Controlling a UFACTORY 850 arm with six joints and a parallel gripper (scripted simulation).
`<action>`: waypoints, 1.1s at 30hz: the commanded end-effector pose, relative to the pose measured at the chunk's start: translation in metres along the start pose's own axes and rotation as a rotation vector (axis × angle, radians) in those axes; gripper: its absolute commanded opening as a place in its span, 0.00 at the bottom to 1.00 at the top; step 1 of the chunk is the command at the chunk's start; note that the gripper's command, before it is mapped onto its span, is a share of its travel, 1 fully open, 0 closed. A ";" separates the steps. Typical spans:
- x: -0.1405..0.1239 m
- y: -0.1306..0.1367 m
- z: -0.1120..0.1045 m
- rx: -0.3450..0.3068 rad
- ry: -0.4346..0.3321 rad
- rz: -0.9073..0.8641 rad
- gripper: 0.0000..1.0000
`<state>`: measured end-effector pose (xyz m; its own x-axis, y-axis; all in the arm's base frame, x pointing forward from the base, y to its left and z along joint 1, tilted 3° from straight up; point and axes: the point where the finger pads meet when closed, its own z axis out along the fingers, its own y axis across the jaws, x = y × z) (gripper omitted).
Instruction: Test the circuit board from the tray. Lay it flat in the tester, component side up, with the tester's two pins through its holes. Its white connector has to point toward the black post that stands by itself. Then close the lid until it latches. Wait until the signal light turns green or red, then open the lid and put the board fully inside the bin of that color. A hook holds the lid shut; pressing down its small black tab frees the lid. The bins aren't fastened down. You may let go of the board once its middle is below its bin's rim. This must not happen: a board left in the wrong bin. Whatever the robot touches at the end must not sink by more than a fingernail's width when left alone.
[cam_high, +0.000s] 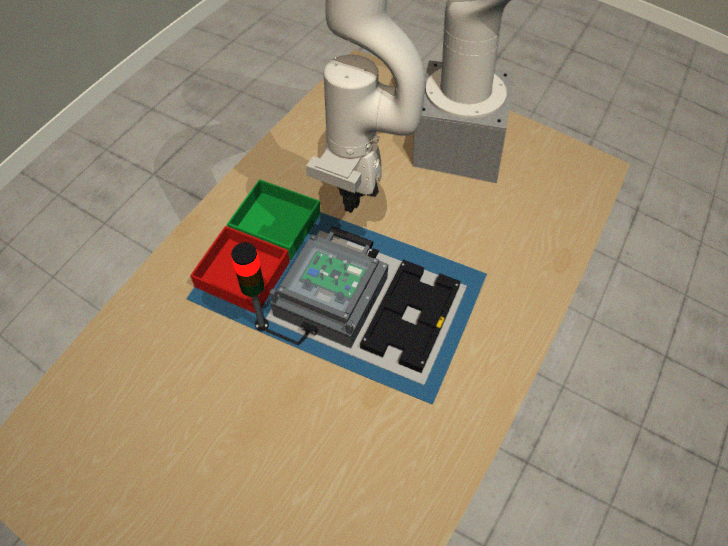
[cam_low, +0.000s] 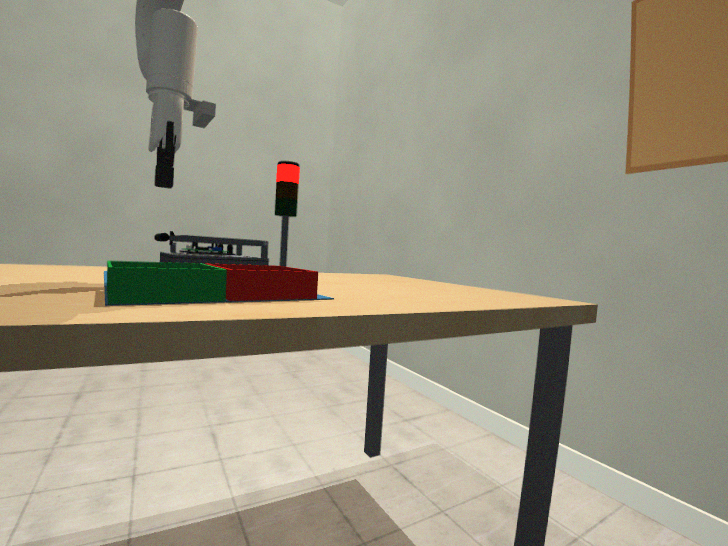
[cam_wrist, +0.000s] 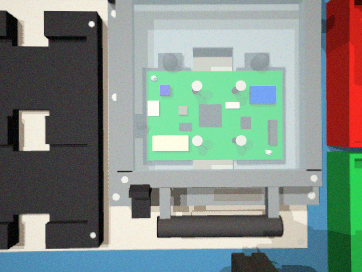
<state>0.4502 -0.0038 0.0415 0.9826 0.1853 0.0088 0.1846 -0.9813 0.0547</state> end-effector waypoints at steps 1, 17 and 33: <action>0.001 0.000 -0.001 0.000 0.002 0.000 0.00; 0.003 -0.037 -0.001 0.000 0.002 0.000 0.00; 0.005 -0.064 0.000 0.000 0.002 0.000 0.00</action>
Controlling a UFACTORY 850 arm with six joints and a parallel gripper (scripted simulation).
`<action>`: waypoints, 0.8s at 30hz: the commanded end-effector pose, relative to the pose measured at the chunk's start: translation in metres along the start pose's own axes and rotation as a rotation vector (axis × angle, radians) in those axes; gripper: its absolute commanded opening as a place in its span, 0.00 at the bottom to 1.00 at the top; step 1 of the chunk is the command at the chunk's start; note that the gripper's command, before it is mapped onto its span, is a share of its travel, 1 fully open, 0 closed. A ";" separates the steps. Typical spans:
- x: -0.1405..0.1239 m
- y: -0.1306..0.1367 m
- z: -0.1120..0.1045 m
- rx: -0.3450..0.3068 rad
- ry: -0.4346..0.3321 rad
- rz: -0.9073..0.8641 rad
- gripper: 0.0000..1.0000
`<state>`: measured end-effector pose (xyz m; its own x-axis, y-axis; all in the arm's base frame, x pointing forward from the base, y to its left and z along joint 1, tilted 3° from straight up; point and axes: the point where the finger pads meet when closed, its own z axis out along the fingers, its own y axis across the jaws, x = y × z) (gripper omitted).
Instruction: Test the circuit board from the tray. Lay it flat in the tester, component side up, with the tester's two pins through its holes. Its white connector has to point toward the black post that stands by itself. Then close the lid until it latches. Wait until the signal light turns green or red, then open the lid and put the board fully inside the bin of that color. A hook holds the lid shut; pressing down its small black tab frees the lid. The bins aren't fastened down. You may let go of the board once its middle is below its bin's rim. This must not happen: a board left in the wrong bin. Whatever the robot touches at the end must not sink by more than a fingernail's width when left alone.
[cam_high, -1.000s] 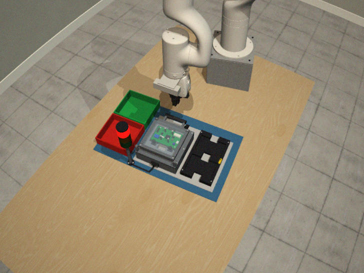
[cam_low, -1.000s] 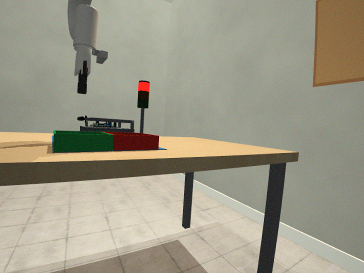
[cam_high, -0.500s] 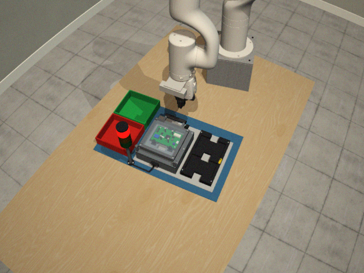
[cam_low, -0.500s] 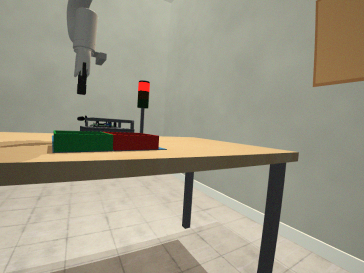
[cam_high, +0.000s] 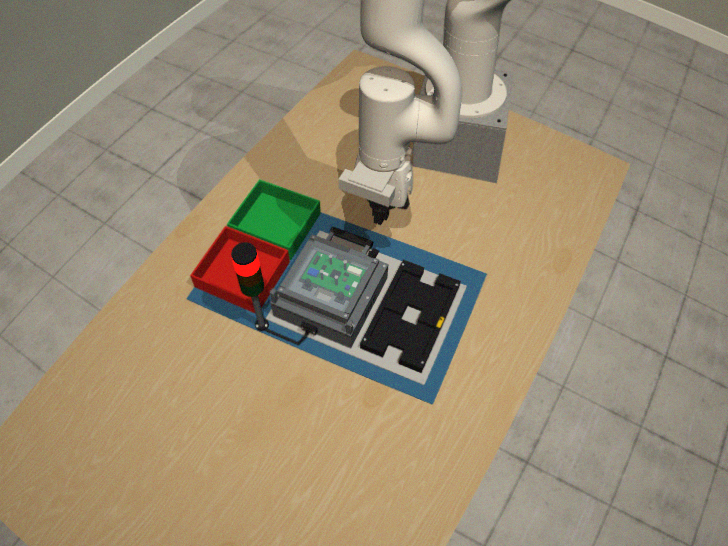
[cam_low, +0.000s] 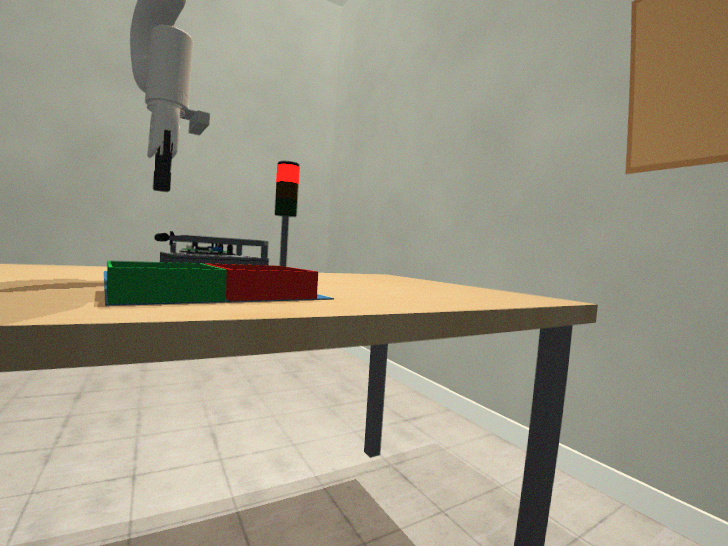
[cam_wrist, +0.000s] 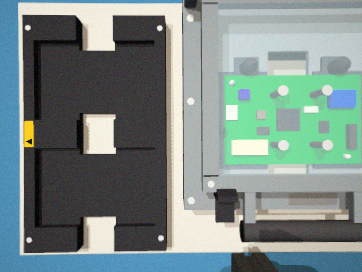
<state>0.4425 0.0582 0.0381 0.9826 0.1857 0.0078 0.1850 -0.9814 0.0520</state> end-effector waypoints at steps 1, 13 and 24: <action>0.001 -0.001 0.000 -0.003 0.003 0.000 0.00; 0.001 -0.001 0.036 -0.003 0.003 0.000 0.00; 0.001 -0.001 0.059 -0.003 0.003 0.000 0.00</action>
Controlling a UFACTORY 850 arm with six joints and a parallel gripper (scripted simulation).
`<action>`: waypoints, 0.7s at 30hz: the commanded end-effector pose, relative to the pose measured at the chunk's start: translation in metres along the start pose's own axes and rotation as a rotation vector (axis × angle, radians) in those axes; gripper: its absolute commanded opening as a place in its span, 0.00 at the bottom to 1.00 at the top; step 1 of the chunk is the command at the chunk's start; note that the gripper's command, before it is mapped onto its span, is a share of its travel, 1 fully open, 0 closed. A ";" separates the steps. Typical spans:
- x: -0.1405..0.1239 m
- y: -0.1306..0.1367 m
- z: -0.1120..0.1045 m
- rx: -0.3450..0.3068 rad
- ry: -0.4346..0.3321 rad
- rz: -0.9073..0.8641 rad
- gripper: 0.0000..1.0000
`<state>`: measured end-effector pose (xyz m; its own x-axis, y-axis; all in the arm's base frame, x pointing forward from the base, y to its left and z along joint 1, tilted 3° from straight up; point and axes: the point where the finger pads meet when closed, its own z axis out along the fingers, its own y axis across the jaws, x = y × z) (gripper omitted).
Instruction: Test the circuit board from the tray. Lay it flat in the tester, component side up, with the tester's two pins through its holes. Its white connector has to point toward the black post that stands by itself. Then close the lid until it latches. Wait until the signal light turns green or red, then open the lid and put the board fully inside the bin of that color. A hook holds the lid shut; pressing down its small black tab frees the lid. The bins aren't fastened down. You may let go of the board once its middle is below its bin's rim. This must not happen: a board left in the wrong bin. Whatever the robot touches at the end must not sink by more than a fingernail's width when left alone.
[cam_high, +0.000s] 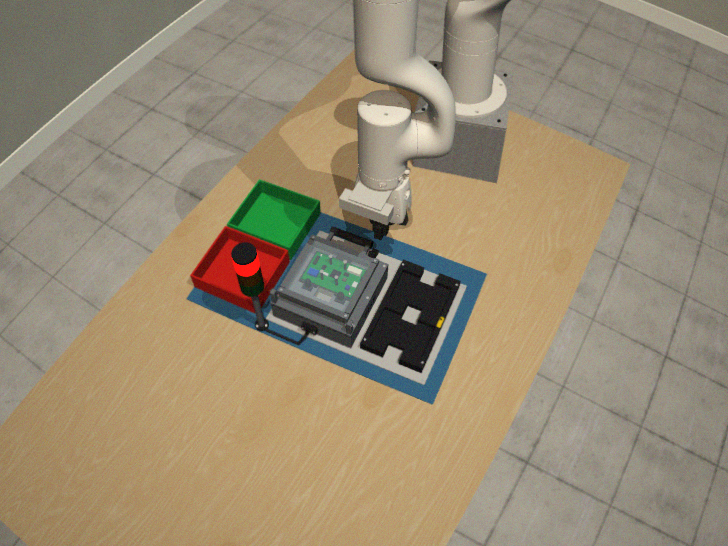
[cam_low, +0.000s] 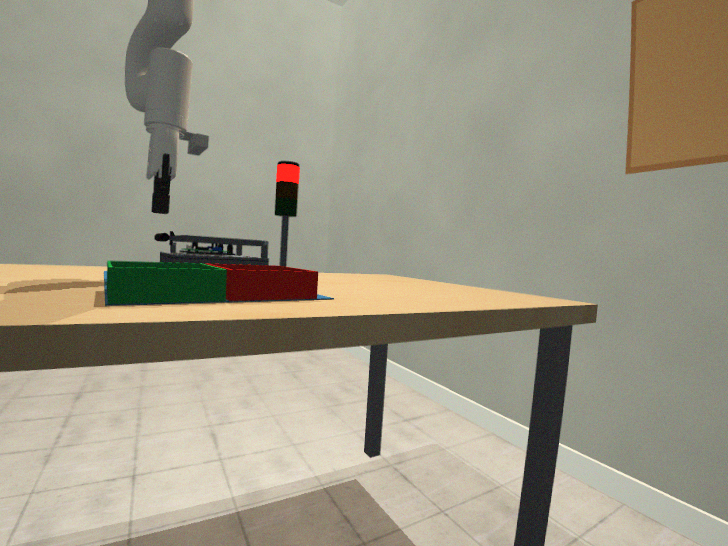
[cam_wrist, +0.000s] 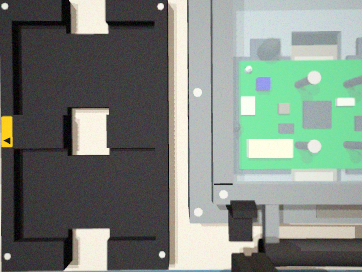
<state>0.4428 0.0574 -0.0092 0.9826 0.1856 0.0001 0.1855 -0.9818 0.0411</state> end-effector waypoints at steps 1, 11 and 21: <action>0.001 0.000 0.013 -0.014 0.010 0.001 0.00; 0.002 0.001 0.021 -0.014 0.010 0.001 0.00; 0.002 0.001 0.022 -0.014 0.010 0.001 0.00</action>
<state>0.4441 0.0562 -0.0313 0.9827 0.1852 -0.0072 0.1853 -0.9819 0.0392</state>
